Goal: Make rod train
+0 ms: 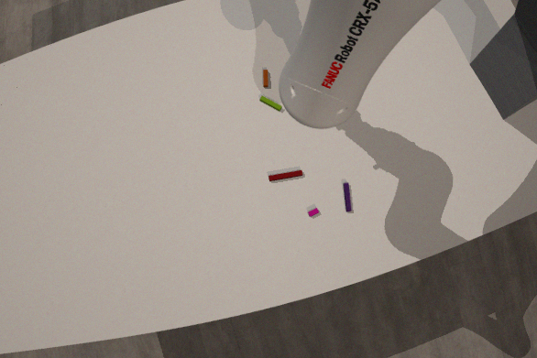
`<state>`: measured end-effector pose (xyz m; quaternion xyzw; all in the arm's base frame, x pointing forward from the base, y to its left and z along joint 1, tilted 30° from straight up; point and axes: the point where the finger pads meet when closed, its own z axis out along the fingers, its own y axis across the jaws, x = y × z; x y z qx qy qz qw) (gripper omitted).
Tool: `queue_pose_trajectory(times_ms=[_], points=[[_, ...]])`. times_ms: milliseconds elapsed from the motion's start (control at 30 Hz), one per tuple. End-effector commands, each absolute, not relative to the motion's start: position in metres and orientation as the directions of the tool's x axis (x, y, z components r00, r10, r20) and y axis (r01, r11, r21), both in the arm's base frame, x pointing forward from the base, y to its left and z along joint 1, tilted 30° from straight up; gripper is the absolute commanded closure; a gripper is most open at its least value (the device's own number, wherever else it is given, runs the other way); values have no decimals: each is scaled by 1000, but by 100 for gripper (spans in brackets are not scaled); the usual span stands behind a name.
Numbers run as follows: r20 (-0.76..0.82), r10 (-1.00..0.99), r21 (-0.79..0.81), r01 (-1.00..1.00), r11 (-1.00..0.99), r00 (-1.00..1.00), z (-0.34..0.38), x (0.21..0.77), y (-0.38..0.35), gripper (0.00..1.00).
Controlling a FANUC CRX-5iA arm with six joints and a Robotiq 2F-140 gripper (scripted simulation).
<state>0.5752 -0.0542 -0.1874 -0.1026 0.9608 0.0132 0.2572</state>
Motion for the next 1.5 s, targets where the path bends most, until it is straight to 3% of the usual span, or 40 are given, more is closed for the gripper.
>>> queue_pose_trajectory(times_ms=[0,633,1133,1467], points=[[-497,-190,-28,-204,979,-847,-187,575,-54,97],[-497,-190,-28,-204,979,-847,-187,575,-54,97],[-497,-190,-28,-204,979,-847,-187,575,-54,85],[-497,-190,-28,-204,979,-847,-187,575,-54,85]])
